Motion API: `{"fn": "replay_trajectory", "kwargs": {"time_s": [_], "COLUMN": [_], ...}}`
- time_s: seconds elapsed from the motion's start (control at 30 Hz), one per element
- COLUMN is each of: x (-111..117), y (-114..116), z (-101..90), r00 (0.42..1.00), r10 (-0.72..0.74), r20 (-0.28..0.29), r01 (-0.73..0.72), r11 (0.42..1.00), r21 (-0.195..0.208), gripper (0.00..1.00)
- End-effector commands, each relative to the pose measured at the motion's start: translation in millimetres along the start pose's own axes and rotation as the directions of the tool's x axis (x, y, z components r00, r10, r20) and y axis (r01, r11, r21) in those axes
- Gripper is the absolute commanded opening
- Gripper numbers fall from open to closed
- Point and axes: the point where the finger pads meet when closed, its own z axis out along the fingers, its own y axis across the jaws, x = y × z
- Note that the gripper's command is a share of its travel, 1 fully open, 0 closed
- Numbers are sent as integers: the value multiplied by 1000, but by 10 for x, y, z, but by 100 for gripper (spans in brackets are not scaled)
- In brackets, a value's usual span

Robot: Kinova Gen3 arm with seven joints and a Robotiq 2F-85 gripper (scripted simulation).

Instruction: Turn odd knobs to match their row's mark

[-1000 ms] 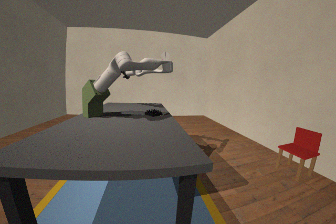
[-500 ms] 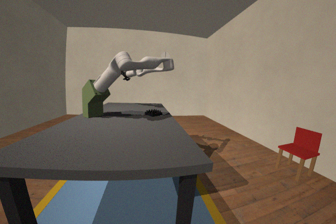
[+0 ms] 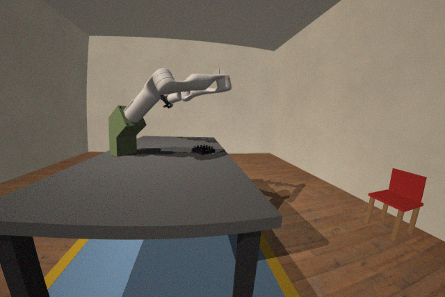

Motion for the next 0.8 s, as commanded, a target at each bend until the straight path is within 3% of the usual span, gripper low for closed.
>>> {"fn": "replay_trajectory", "kwargs": {"time_s": [0.0, 0.23, 0.27, 0.53, 0.57, 0.77], "x": [-83, -83, -205, -205, -324, -324], "y": [51, 51, 123, 123, 196, 196], "z": [-60, -60, -130, -130, -206, -206], "r00": [1000, 1000, 998, 998, 995, 995], "r10": [7, 7, 26, 26, 47, 47], "r20": [26, 26, 60, 60, 93, 93], "r01": [-6, -6, -24, -24, -41, -41], "r11": [1000, 1000, 999, 999, 997, 997], "r21": [-18, -18, -40, -40, -65, -65], "gripper": [100, 100, 100, 100, 100, 100]}}
